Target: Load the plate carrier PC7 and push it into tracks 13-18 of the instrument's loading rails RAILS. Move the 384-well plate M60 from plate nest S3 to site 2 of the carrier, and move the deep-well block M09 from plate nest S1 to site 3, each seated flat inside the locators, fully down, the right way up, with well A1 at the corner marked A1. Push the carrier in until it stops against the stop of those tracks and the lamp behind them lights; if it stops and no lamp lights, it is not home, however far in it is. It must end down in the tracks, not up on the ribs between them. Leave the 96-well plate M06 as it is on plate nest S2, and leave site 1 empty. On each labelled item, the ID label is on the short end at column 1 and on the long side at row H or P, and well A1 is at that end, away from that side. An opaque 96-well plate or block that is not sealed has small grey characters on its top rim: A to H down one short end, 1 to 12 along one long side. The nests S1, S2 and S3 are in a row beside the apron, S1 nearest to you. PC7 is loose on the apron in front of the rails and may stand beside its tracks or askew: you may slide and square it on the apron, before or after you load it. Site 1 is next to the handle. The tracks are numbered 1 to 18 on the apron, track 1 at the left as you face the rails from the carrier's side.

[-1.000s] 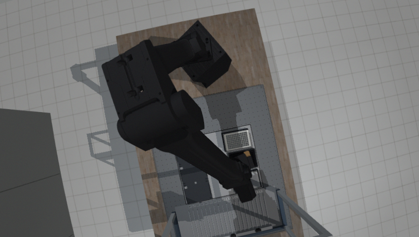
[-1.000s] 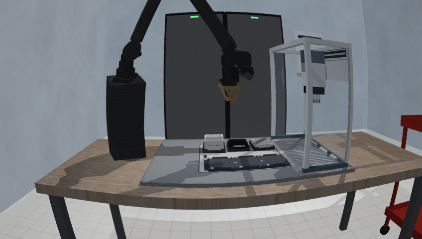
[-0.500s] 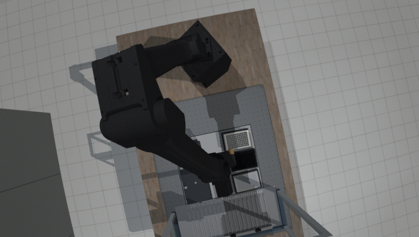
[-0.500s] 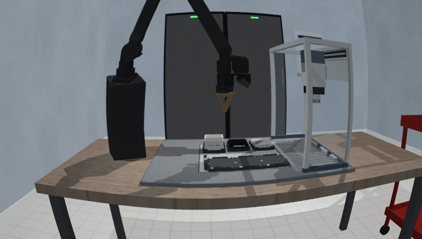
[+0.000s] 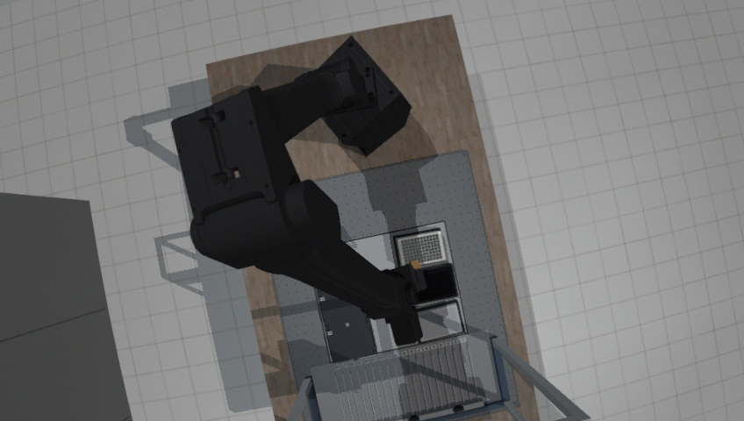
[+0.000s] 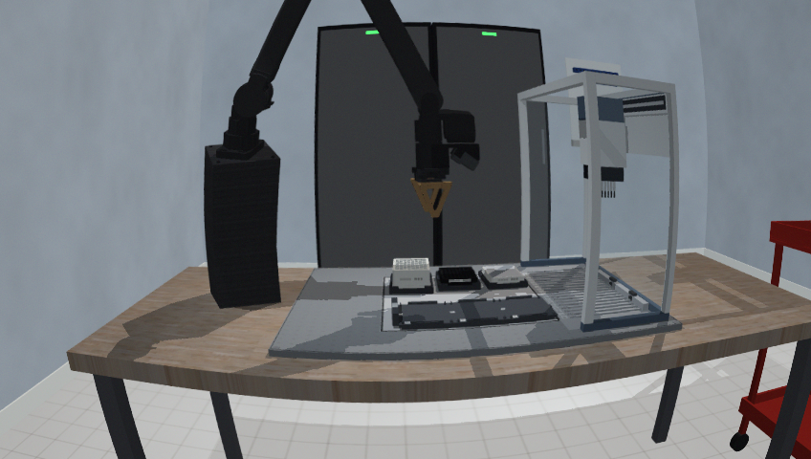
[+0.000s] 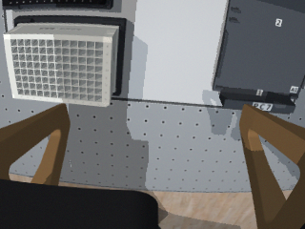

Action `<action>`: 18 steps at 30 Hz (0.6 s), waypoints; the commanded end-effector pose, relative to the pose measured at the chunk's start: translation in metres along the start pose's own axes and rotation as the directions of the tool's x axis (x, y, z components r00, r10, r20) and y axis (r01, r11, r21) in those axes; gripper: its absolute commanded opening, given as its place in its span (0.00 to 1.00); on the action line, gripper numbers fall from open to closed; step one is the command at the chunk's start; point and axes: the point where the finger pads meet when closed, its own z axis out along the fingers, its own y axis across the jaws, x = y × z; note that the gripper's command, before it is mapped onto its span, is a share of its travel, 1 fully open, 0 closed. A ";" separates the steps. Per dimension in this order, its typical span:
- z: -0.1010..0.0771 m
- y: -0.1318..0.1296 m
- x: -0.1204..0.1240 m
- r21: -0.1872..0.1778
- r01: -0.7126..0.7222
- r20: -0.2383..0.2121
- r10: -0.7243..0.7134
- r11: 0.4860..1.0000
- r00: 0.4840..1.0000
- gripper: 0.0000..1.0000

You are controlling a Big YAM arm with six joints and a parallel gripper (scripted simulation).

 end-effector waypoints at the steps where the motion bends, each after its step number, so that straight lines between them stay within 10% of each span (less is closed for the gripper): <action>1: 0.018 0.031 0.007 -0.005 0.170 -0.006 -0.170 0.985 0.985 1.00; 18: 0.075 0.111 0.020 0.000 0.618 0.014 -0.618 0.786 0.786 1.00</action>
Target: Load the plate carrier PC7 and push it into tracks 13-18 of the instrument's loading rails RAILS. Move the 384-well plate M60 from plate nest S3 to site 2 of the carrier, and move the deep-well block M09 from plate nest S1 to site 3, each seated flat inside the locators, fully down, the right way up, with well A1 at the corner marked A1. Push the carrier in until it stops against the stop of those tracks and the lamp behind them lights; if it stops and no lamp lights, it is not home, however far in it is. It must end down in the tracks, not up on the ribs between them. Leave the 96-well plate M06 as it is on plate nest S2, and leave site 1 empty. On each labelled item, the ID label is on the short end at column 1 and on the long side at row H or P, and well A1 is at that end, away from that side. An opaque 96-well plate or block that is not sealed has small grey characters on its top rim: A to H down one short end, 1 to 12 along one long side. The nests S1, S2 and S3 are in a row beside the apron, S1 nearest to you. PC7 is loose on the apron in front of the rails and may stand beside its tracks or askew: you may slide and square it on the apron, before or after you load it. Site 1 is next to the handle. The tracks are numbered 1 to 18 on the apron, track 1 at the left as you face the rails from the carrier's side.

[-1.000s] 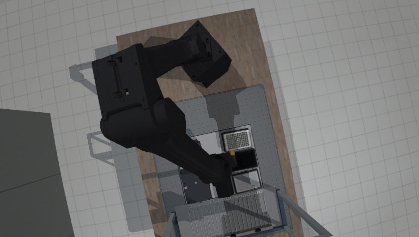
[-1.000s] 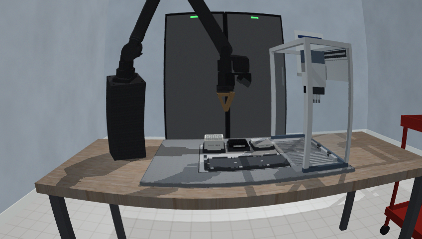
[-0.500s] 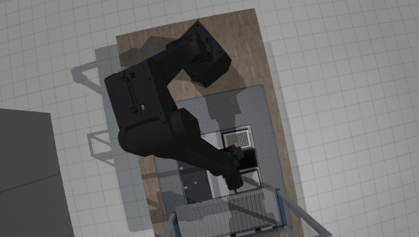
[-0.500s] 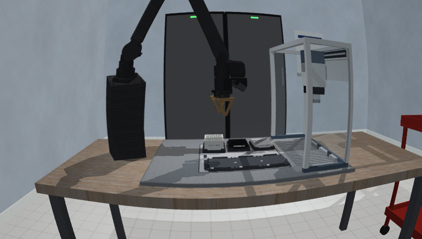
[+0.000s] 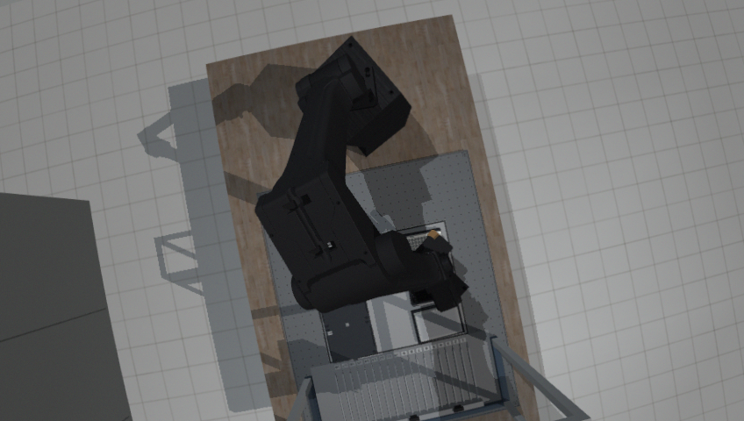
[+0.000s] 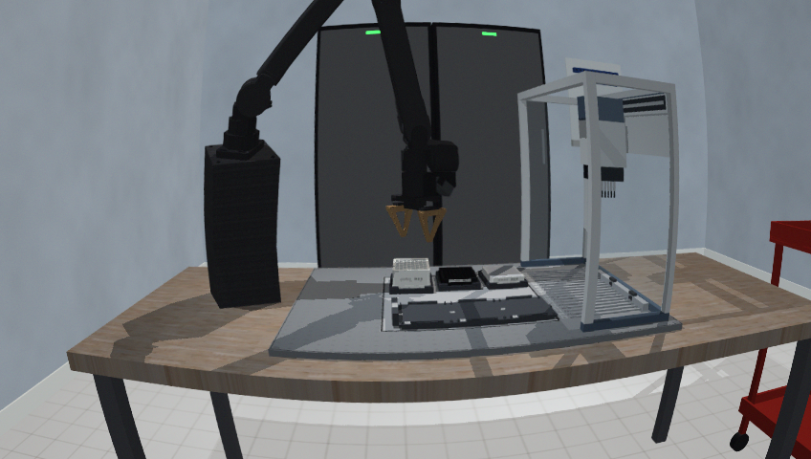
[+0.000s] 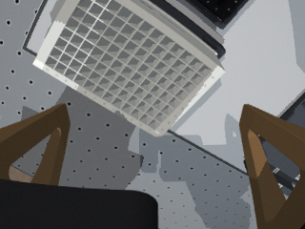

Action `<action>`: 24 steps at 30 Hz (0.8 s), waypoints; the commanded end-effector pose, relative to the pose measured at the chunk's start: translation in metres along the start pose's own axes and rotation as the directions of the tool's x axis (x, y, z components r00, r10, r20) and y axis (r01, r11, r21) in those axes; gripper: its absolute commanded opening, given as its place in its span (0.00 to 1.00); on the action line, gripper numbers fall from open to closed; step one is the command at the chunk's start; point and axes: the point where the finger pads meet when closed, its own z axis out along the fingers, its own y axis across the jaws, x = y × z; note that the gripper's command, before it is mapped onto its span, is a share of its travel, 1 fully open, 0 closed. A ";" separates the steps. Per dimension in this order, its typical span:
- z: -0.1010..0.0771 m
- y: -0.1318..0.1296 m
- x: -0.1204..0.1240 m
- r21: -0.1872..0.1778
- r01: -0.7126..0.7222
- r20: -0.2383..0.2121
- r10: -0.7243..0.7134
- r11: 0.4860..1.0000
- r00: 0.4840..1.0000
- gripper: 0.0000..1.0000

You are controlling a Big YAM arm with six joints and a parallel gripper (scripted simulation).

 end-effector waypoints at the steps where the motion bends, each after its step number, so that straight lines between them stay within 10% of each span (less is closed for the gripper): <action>1: 0.012 0.021 -0.016 0.011 0.171 0.019 -0.172 0.985 0.985 1.00; 9: 0.002 0.005 -0.019 0.030 0.329 0.035 -0.330 0.944 0.943 1.00; 24: 0.013 0.014 -0.006 0.006 0.703 0.003 -0.703 0.711 0.711 1.00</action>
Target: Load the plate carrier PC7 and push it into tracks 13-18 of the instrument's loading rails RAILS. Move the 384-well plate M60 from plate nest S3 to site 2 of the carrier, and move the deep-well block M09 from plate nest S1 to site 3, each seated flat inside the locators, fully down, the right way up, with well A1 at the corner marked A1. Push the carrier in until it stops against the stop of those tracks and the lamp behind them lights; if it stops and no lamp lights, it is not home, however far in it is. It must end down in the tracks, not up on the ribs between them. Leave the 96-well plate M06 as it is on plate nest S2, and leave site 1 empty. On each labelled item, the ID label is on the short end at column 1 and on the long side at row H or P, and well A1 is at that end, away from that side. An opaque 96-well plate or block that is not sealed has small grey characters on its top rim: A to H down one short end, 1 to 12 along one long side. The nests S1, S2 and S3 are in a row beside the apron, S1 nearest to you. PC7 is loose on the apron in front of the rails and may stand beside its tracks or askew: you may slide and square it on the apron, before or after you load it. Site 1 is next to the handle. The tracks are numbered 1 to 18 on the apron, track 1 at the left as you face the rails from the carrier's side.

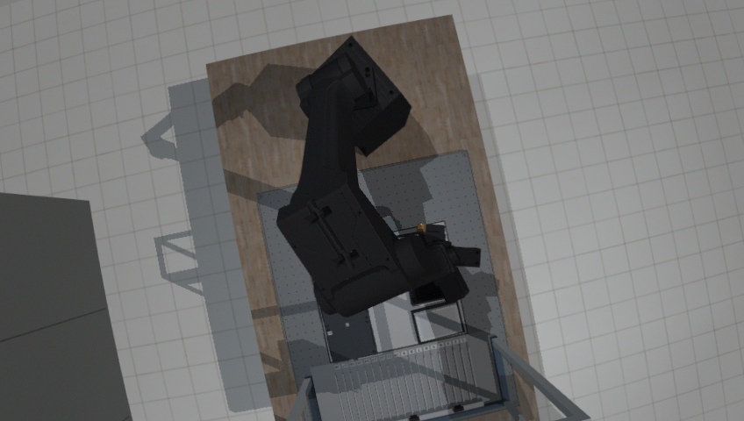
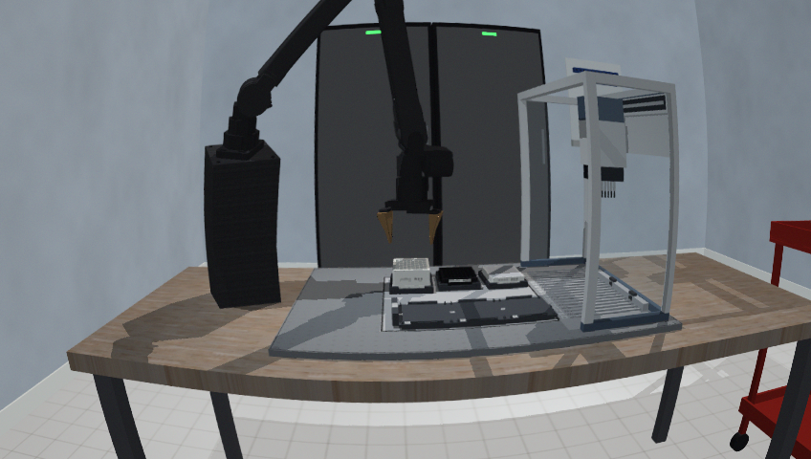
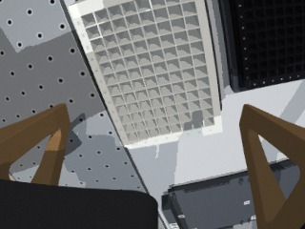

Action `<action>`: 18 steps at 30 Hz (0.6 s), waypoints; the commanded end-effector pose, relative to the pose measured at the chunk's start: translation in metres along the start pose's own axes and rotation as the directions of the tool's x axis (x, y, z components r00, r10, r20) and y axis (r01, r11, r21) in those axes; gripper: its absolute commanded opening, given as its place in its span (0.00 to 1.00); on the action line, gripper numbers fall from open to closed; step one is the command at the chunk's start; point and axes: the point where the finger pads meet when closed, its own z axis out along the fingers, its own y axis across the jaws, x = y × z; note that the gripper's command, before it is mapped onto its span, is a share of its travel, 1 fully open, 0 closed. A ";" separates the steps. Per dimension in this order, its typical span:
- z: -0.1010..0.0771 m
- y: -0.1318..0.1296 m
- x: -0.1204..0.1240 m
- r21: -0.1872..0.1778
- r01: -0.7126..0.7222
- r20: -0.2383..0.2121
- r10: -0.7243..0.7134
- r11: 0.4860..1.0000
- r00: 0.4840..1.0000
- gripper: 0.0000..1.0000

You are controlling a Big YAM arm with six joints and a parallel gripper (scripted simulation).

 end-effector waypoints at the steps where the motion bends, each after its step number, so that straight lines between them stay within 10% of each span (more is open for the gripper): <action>1: 0.000 -0.009 0.002 0.014 0.129 0.004 -0.129 0.992 0.992 1.00; 18: 0.028 -0.008 0.001 0.012 0.239 0.003 -0.239 0.971 0.971 1.00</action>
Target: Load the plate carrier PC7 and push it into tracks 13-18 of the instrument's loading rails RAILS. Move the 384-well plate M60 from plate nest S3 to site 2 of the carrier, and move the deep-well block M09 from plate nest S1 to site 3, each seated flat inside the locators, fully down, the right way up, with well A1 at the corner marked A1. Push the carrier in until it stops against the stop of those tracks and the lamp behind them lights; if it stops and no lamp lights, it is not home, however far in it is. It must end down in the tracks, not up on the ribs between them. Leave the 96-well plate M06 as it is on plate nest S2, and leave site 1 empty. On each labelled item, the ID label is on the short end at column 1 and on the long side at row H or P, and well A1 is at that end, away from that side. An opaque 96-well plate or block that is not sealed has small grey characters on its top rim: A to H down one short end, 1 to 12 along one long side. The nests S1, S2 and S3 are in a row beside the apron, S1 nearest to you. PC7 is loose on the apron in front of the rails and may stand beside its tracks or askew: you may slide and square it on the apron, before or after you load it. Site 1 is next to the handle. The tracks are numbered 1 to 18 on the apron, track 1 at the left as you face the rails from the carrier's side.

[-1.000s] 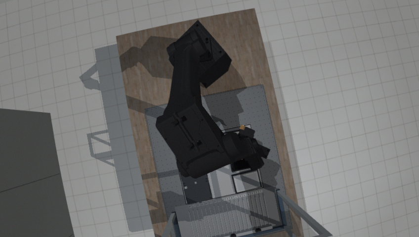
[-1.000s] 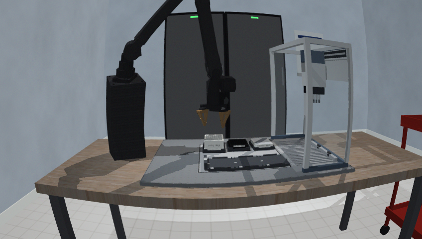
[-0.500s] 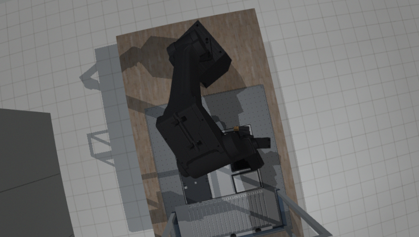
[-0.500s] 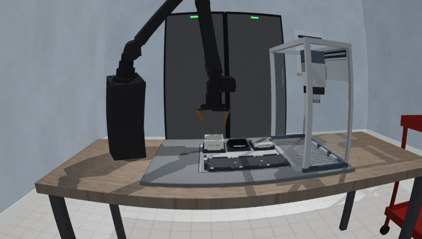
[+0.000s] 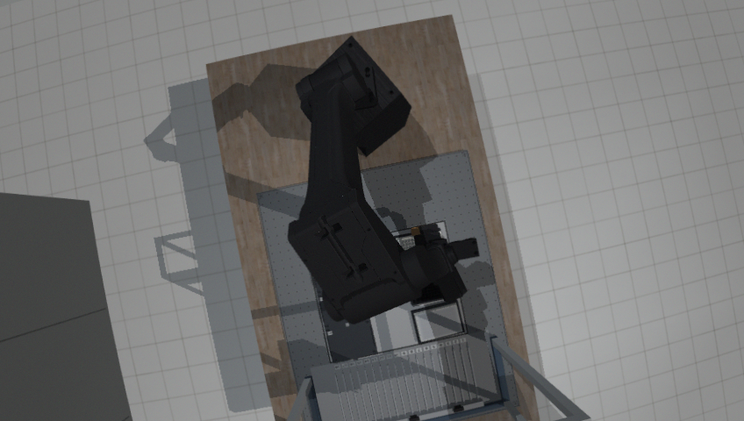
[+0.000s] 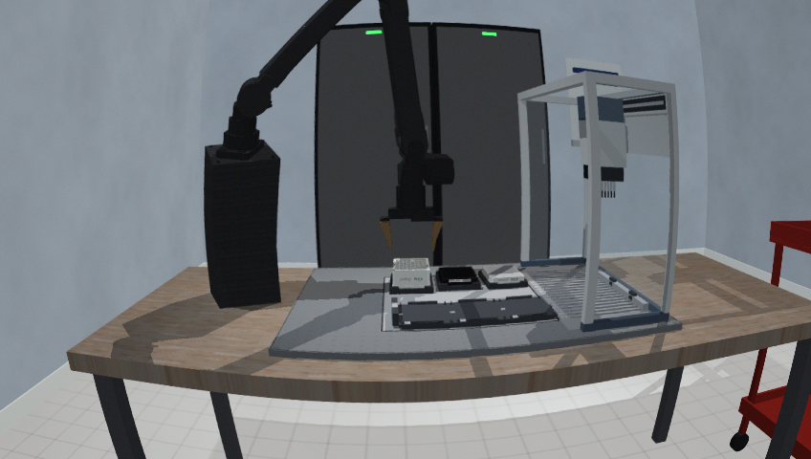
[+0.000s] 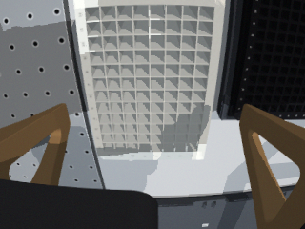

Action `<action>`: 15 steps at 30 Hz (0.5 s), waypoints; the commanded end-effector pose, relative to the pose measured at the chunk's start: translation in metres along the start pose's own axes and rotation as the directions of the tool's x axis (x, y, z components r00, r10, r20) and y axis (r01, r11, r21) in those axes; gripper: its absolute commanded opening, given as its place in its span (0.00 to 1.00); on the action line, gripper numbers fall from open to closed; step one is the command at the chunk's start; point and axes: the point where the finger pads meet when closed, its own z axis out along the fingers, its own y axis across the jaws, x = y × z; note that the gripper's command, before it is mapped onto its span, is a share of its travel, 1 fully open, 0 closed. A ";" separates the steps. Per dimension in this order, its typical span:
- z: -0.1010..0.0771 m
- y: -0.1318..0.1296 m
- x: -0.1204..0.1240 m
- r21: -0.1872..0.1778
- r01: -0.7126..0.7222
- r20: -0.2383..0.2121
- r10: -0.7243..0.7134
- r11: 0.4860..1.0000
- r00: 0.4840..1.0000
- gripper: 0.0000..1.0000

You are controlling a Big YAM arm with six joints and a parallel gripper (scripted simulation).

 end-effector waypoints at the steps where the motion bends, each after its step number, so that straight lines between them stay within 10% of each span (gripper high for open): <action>1: 0.012 -0.008 0.003 0.010 -0.002 0.003 0.002 1.000 1.000 1.00; 15: 0.016 -0.005 0.000 0.011 0.001 0.004 -0.001 1.000 1.000 1.00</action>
